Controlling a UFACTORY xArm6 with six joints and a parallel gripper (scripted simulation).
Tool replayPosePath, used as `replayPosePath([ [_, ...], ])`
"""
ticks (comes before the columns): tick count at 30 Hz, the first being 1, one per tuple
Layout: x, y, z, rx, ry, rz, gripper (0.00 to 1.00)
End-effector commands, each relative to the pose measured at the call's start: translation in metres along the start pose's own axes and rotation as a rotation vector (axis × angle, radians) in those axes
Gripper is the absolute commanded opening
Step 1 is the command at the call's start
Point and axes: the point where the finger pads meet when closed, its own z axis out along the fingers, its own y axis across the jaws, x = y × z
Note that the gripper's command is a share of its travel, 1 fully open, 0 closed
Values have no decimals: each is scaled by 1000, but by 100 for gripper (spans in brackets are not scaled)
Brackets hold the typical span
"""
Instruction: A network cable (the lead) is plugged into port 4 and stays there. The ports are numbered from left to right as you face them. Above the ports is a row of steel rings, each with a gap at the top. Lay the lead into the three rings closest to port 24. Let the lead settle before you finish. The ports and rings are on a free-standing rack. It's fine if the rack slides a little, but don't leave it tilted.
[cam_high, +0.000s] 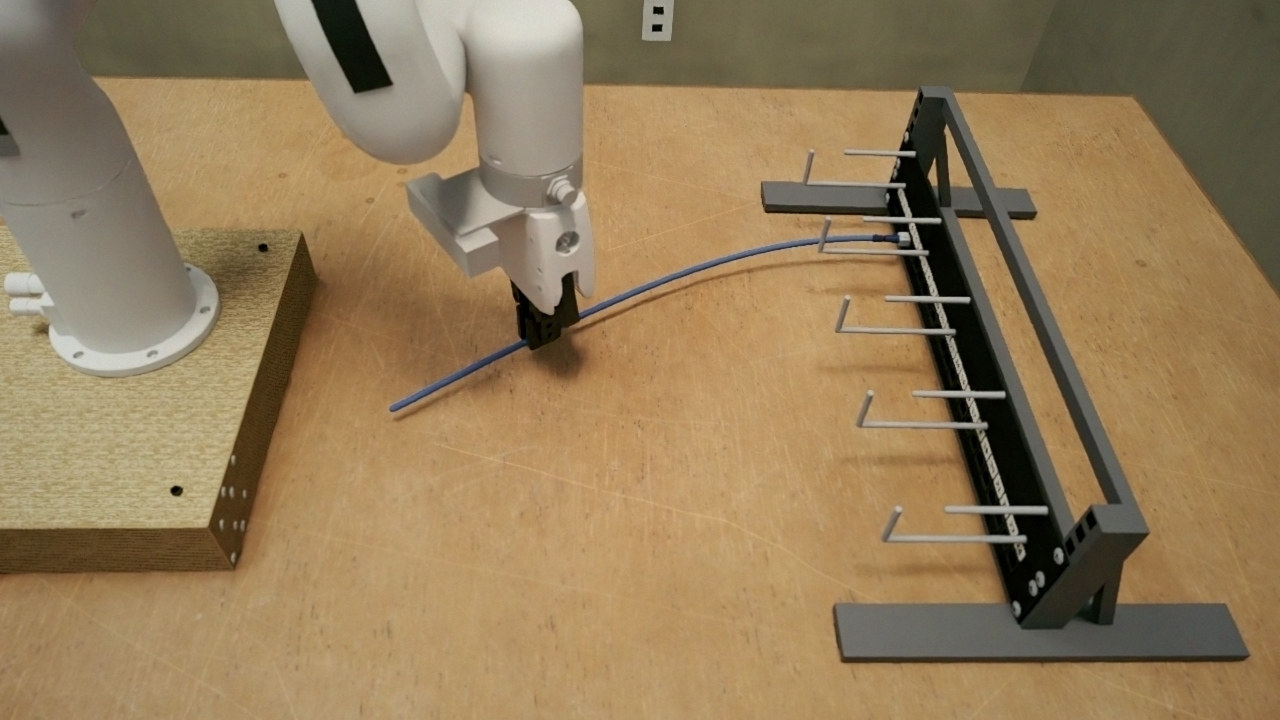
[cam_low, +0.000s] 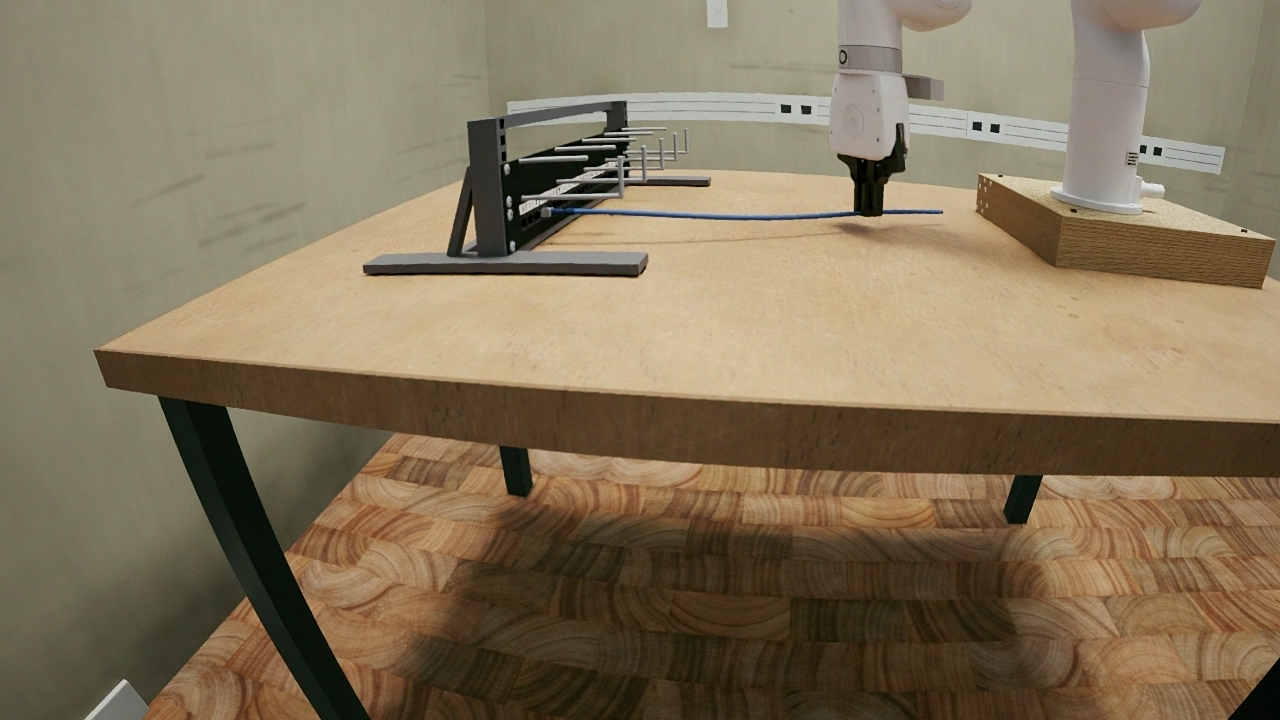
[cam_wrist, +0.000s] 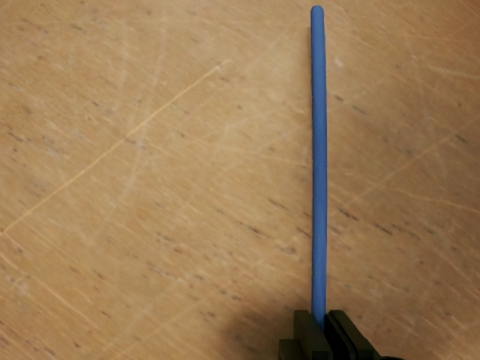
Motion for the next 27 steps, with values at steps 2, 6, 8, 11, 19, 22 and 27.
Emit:
replayPosePath([
  [2, -1, -1, -8, 2, -3, 0, 0],
  [6, -1, -1, -13, 2, -3, 0, 0],
  [8, -1, -1, -15, 2, -3, 0, 0],
  [11, -1, -1, -16, 2, -3, 0, 0],
  [19, -1, -1, -21, 2, -3, 0, 0],
  [22, -1, -1, -22, 2, -3, 0, 0],
  [27, -1, -1, -22, 2, -3, 0, 0],
])
